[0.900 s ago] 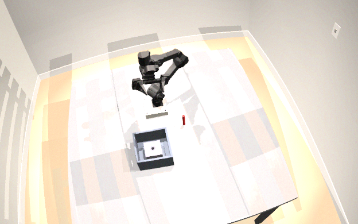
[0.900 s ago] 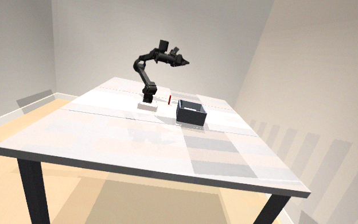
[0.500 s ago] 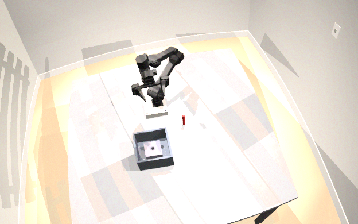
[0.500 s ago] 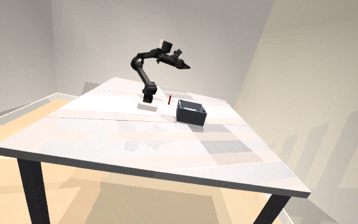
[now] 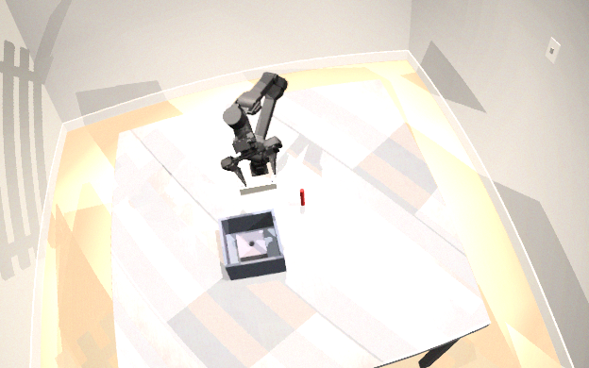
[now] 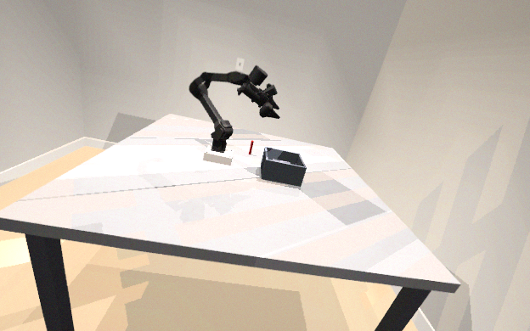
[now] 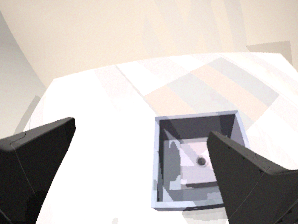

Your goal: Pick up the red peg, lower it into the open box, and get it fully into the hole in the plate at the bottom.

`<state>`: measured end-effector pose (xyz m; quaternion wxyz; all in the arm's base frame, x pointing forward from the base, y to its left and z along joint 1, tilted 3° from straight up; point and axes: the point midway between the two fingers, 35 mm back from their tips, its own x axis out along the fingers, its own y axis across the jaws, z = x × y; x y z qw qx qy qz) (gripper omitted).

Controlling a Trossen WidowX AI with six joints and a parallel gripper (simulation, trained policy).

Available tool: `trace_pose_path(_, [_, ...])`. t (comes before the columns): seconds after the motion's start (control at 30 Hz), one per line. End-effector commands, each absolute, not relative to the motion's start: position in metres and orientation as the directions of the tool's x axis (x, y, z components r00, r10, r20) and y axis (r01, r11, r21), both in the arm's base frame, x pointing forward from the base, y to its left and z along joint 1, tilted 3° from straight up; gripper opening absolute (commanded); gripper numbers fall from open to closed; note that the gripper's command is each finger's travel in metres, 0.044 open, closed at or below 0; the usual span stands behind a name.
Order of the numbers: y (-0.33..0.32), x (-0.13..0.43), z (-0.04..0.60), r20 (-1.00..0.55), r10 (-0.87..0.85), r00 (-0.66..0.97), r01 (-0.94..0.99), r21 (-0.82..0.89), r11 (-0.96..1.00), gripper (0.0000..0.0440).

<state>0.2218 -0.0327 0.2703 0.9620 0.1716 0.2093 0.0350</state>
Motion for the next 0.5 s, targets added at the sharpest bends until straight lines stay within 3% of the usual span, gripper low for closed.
trace_pose_path(0.0, [-0.027,0.225,0.254,-0.488,0.151,0.86,0.079,0.42,0.904,0.044])
trace_pose_path(0.47, [0.002,0.218,0.201,-0.767,0.194,0.611,0.358,0.487,0.796,0.044])
